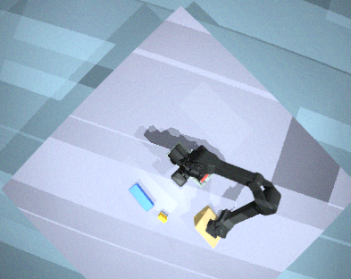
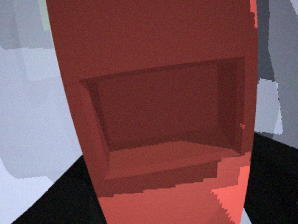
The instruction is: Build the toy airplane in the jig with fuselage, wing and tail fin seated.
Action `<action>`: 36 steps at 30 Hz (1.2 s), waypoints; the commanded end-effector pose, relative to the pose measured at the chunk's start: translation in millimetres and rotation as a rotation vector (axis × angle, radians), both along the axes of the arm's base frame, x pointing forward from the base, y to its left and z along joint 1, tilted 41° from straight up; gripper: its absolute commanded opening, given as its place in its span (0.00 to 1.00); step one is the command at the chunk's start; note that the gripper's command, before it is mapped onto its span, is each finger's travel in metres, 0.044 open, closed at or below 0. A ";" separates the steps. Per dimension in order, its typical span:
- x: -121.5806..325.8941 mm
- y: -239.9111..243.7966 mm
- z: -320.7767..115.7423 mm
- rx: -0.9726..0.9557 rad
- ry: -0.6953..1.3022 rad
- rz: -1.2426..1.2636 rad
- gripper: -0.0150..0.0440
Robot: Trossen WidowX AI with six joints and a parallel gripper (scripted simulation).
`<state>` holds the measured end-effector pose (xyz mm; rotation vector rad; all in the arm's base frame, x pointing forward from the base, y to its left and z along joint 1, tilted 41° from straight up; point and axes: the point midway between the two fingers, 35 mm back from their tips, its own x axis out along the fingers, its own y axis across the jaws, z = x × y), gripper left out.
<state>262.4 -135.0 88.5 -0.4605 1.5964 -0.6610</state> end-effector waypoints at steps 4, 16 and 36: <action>-0.3 -1.5 2.1 -0.006 -0.003 0.004 0.58; -0.3 -1.5 2.1 -0.006 -0.003 0.004 0.58; -2.1 -14.9 -12.7 -0.005 -0.003 0.004 0.58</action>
